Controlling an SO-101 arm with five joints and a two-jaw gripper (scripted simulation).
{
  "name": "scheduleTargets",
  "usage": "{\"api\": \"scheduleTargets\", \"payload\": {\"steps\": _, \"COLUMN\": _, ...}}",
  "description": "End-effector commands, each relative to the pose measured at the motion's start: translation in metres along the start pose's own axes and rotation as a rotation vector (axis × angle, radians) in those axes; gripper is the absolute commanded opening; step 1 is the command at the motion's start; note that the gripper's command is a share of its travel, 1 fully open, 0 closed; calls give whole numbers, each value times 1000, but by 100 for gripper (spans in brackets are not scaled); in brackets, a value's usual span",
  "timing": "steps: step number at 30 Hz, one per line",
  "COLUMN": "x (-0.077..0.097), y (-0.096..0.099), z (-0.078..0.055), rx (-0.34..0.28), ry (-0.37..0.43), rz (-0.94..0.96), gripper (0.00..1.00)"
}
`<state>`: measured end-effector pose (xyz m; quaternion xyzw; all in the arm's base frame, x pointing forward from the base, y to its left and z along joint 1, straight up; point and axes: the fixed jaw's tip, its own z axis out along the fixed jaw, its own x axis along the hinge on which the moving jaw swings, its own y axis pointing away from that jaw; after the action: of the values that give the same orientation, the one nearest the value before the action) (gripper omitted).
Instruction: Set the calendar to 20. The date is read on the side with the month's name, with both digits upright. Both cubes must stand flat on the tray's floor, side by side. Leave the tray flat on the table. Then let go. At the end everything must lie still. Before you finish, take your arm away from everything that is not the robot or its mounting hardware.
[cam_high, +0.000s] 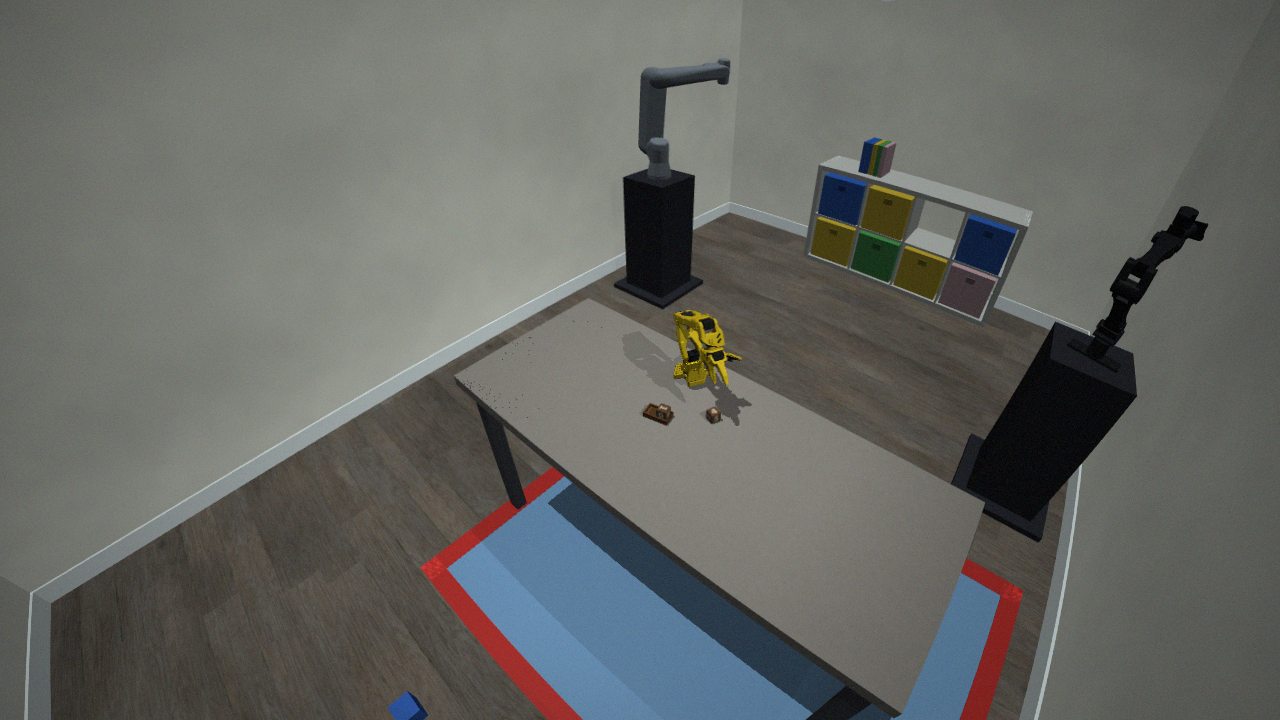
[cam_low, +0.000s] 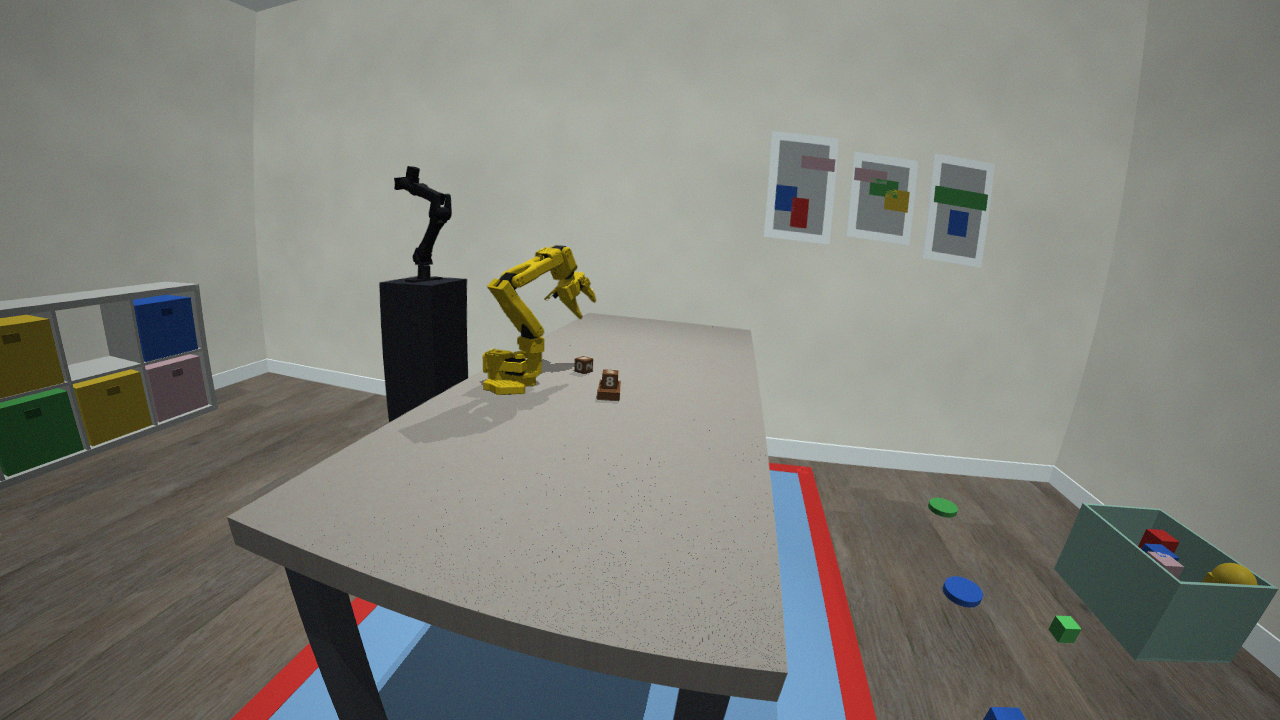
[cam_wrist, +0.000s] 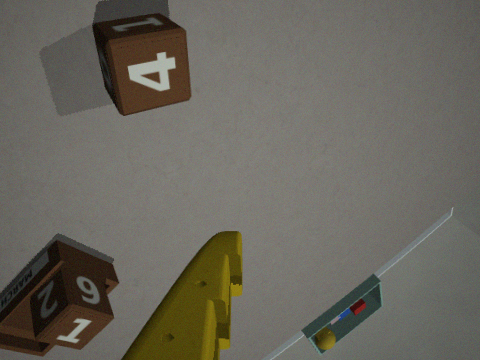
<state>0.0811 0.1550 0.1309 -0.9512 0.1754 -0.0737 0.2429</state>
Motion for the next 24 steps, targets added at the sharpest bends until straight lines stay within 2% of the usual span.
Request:
{"api": "scheduleTargets", "payload": {"steps": 1, "x": 2, "y": -4, "z": -3, "rx": 38, "ry": 9, "rz": 3, "gripper": 35}}
{"api": "scheduleTargets", "payload": {"steps": 5, "x": 2, "y": -3, "z": -1, "rx": 20, "ry": 7, "rz": 3, "gripper": 35}}
{"api": "scheduleTargets", "payload": {"steps": 8, "x": 2, "y": 0, "z": 5, "rx": -22, "ry": 2, "rz": 3, "gripper": 35}}
{"api": "scheduleTargets", "payload": {"steps": 15, "x": 0, "y": 15, "z": 29, "rx": -210, "ry": -21, "rz": 4, "gripper": 35}}
{"api": "scheduleTargets", "payload": {"steps": 17, "x": 0, "y": 15, "z": 29, "rx": -210, "ry": -21, "rz": 4, "gripper": 35}}
{"api": "scheduleTargets", "payload": {"steps": 24, "x": -2, "y": 33, "z": 49, "rx": -398, "ry": -43, "rz": 4, "gripper": 35}}
